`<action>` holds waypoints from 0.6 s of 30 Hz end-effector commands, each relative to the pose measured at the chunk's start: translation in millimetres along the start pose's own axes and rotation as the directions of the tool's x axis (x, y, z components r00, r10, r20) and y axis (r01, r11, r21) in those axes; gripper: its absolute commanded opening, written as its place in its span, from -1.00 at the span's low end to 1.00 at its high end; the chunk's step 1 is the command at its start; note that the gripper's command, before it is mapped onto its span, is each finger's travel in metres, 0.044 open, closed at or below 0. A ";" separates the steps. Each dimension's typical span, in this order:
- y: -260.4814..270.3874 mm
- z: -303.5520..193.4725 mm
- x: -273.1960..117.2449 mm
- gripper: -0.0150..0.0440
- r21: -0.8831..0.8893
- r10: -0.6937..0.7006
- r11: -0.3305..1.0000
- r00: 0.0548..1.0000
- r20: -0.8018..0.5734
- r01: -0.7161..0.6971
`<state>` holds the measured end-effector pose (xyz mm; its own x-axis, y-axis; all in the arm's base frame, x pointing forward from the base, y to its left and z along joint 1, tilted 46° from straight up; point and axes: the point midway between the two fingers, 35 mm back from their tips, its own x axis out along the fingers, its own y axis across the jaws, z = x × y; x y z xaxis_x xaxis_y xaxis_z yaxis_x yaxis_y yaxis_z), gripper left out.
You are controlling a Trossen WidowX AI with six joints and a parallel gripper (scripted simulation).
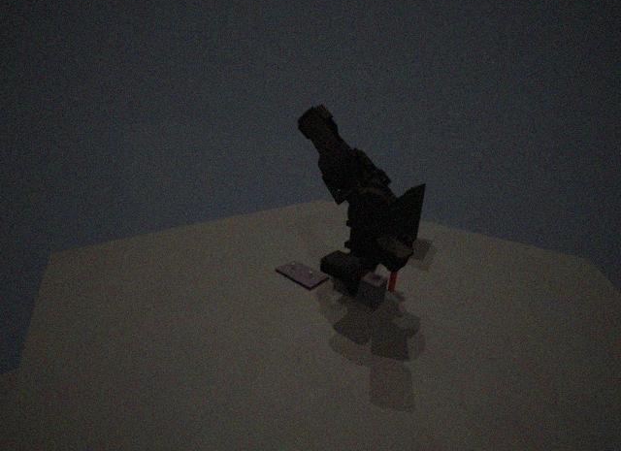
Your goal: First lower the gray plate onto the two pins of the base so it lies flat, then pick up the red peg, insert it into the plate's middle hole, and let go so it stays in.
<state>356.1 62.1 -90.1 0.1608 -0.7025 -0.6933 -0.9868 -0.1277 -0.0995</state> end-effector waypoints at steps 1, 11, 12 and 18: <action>-1.5 -0.2 -11.4 -0.49 0.009 -0.001 1.000 1.000 0.009 0.001; -0.2 0.3 -42.1 -0.49 0.008 0.000 1.000 1.000 0.012 0.000; 0.0 0.3 -45.2 -0.49 0.008 0.000 1.000 1.000 0.012 0.000; 2.1 -0.4 -63.9 -0.49 0.008 0.000 1.000 1.000 0.012 0.000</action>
<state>345.2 101.1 -52.3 0.1609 -0.6986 -0.6972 -0.9868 -0.1277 -0.0997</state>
